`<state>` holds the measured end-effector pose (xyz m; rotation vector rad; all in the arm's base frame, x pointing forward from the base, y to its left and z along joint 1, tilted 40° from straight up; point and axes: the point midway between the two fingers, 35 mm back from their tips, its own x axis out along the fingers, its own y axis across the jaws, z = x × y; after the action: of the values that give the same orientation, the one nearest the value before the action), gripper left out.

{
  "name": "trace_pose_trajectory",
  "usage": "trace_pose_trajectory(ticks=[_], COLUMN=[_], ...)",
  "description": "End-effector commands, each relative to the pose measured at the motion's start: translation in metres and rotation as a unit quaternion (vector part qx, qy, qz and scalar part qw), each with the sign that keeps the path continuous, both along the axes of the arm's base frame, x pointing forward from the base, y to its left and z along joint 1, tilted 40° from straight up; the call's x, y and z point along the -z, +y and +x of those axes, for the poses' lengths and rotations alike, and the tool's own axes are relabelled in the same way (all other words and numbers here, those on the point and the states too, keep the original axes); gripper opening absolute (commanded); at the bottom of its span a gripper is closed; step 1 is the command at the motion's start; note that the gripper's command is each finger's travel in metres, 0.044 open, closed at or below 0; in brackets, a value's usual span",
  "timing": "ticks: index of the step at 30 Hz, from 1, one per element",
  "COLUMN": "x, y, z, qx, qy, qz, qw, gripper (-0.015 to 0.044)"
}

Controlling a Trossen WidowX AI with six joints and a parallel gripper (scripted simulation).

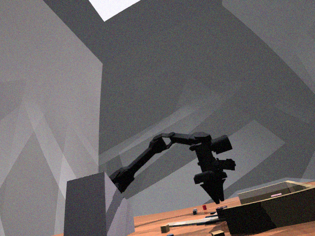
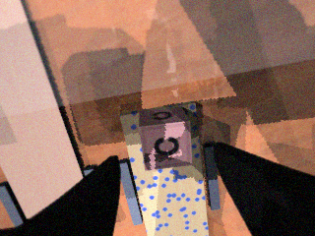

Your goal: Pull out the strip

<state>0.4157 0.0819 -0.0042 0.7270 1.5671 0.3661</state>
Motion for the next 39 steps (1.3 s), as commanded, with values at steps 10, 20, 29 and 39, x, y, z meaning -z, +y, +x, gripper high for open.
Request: trace_pose_trajectory(ticks=[10,20,29,39], x=[0.02,0.031,0.029,0.028], y=[0.015,0.025,0.024,0.024], z=[-0.001,-0.002,-0.001,-0.002], qx=[0.001,0.001,-0.001,-0.001], qy=[0.006,0.006,0.003,0.003], qz=[0.002,0.003,0.0,0.0], qw=[1.0,1.0,1.0,1.0], gripper=[0.025,0.025,0.0145,0.002])
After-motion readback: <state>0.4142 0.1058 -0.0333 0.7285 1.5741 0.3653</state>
